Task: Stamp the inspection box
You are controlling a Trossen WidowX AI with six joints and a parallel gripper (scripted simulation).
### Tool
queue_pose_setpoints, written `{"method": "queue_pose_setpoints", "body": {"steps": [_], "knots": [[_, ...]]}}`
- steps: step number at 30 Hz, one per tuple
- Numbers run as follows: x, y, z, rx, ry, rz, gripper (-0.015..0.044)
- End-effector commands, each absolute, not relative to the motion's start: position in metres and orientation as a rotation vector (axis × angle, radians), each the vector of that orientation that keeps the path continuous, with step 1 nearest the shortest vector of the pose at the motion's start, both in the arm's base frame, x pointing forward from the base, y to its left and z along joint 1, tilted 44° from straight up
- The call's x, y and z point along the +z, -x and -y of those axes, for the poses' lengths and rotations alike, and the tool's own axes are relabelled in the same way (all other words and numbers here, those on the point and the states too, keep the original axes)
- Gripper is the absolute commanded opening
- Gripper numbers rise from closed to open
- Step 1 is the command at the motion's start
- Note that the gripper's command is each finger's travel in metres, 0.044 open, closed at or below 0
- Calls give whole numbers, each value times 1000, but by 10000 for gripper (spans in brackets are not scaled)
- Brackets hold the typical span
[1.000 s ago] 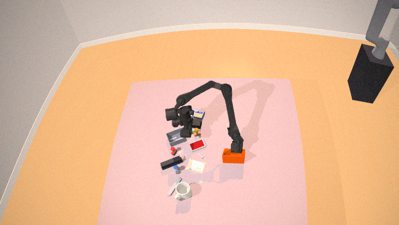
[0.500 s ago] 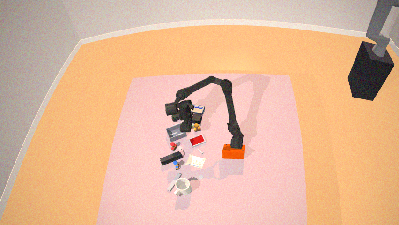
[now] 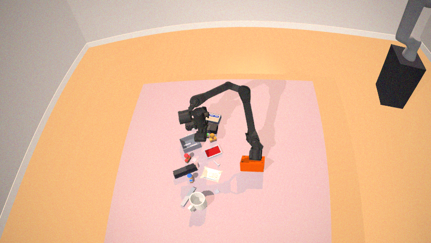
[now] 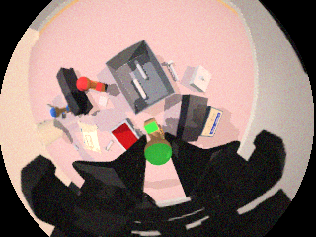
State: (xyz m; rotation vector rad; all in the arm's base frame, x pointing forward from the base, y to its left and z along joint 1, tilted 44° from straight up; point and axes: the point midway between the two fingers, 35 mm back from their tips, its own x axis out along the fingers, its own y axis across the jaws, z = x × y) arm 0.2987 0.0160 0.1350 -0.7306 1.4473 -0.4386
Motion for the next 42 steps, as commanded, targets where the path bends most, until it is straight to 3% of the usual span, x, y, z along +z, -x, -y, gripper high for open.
{"method": "queue_pose_setpoints", "body": {"steps": [1, 23, 42], "knots": [[137, -299, -19, -438, 721, -1442, 0], [144, -297, -26, -438, 721, -1444, 0], [100, -243, -67, -435, 720, -1448, 0]]}}
